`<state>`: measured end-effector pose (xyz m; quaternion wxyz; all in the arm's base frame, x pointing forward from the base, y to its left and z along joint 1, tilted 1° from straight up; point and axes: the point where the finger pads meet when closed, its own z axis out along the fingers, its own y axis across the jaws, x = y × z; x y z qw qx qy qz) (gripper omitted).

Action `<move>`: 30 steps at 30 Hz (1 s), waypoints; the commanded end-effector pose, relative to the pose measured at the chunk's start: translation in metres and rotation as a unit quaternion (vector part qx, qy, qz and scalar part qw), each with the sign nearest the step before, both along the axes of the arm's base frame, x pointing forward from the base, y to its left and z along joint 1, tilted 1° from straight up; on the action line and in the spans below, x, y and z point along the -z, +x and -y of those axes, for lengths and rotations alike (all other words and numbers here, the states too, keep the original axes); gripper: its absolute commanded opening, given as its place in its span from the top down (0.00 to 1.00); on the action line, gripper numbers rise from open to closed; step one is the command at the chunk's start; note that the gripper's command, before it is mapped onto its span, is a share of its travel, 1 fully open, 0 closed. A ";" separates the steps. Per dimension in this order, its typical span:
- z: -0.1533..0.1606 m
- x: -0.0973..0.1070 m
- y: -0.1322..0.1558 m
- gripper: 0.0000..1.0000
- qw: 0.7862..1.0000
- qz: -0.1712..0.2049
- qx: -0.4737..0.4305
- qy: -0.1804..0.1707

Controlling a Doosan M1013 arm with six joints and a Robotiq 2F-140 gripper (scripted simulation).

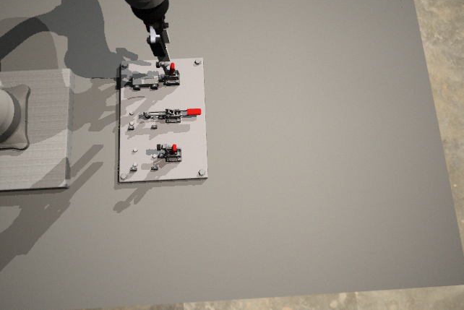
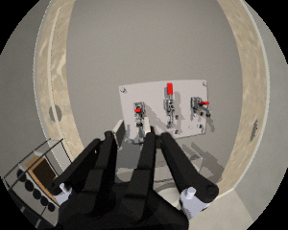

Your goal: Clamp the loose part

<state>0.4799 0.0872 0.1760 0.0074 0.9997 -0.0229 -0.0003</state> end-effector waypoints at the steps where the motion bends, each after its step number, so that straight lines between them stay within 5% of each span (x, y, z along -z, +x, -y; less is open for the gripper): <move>1: 0.003 0.000 0.005 0.65 1.000 0.000 0.000 0.000; 20: 0.004 0.006 0.006 0.65 1.000 0.000 0.000 0.000; 30: 0.005 0.029 0.006 0.65 1.000 0.000 0.000 0.000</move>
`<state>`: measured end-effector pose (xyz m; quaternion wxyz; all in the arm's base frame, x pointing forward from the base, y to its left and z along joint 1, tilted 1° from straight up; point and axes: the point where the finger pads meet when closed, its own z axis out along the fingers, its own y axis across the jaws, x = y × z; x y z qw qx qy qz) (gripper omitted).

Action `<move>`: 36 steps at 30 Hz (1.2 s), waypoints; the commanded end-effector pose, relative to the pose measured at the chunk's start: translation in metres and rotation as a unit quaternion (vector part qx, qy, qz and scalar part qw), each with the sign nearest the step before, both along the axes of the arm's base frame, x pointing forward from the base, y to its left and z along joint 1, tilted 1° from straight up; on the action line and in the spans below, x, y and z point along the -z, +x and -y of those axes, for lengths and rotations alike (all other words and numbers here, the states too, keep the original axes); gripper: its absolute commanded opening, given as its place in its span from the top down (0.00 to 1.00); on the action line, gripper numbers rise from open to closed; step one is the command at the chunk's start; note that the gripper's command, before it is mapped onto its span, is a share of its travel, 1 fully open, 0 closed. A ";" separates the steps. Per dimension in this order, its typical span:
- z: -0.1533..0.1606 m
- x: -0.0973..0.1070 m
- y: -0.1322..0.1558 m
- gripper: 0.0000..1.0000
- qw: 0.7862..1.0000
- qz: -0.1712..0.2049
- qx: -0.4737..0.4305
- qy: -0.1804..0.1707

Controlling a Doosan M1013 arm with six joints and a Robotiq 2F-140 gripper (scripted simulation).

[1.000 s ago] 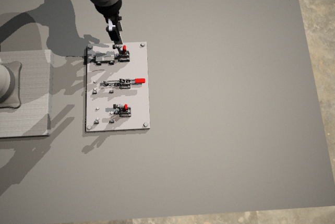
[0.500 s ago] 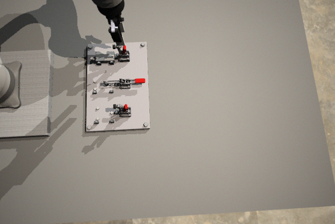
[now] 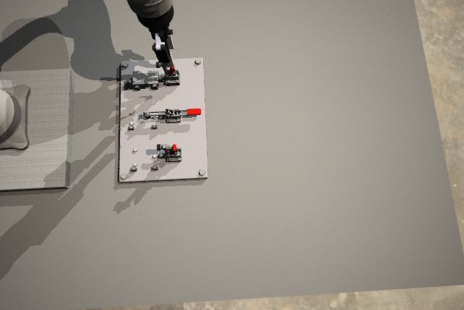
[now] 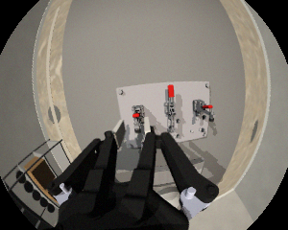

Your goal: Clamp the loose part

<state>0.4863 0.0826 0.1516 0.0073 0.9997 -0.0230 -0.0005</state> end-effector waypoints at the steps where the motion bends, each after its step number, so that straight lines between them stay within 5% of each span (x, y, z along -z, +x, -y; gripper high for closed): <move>1: 0.000 0.008 0.000 0.65 1.000 0.000 0.000 0.000; 18: 0.001 0.045 0.000 0.65 1.000 0.000 0.000 0.000; 36: 0.001 0.049 0.000 0.65 1.000 0.000 0.000 0.000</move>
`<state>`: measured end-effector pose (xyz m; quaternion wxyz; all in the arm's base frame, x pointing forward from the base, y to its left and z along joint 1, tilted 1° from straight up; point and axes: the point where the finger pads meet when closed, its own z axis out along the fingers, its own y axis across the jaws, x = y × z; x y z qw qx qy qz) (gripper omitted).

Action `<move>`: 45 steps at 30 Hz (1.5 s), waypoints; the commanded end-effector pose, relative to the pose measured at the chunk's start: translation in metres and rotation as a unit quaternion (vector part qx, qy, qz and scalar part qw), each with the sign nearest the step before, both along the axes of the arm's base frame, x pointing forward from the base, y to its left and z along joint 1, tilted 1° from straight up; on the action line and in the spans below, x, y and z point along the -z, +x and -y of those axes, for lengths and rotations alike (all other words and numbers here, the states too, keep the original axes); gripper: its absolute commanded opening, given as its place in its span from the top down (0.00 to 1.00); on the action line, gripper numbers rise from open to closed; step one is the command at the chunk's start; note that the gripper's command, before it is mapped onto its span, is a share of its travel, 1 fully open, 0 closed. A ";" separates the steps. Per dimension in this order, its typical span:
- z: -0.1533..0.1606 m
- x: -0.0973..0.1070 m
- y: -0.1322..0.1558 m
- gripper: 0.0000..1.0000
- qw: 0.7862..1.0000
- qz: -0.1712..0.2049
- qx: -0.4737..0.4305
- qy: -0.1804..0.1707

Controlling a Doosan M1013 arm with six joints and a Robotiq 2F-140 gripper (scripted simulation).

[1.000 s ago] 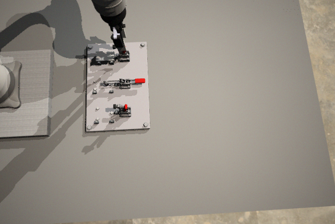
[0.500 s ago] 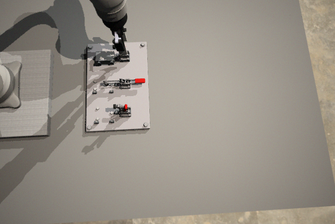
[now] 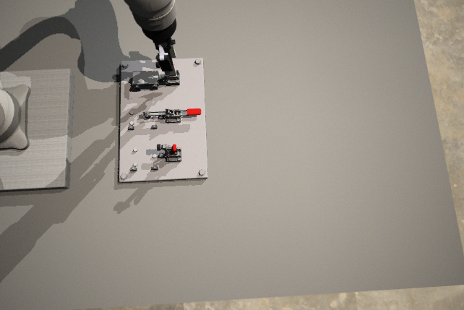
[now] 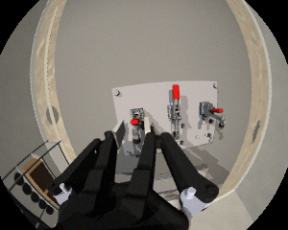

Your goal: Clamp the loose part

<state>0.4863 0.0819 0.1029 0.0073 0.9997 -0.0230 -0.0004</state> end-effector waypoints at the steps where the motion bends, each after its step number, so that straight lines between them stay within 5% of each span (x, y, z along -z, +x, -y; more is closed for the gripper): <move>1: 0.000 0.000 0.000 0.65 1.000 0.000 0.000 0.000; 12: 0.000 0.002 0.000 0.65 1.000 0.000 0.000 0.000; 29: 0.000 0.035 0.000 0.65 1.000 0.000 0.000 0.000; 45: 0.000 0.036 0.000 0.65 1.000 0.000 0.000 0.000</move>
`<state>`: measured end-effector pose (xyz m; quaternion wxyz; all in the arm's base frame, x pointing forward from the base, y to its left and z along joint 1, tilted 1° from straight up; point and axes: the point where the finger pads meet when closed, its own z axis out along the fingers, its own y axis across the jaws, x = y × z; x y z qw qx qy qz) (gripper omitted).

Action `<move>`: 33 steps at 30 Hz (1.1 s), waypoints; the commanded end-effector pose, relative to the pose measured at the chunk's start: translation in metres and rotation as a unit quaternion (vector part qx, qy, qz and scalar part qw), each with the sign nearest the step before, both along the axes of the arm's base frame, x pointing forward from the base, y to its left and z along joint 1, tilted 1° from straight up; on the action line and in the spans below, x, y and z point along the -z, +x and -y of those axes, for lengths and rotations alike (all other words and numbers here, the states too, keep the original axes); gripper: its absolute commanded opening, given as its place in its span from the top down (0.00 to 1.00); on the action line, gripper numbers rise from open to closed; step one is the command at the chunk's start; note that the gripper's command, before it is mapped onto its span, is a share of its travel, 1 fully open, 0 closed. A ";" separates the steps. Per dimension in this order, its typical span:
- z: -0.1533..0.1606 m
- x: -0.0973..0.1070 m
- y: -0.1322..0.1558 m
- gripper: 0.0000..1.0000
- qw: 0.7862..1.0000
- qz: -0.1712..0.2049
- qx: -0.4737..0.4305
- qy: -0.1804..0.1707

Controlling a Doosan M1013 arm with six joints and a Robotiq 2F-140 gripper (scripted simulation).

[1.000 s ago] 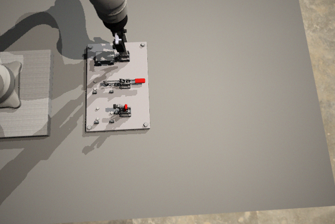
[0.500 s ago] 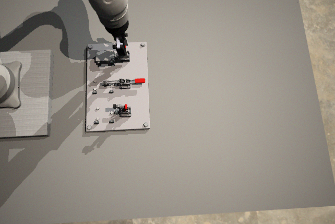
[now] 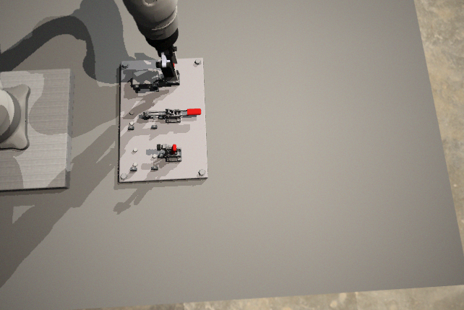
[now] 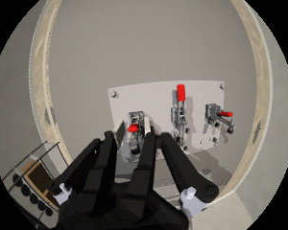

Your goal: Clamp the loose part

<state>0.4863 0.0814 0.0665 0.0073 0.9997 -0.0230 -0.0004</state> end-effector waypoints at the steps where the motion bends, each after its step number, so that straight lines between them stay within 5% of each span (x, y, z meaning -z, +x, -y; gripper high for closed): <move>1: 0.000 0.000 0.000 0.65 1.000 0.000 0.000 0.000; 2: 0.000 0.000 0.000 0.65 1.000 0.000 0.000 0.000; 3: 0.000 0.000 0.000 0.90 1.000 0.000 0.000 0.000; 33: 0.000 0.000 0.000 0.90 1.000 0.000 0.000 0.000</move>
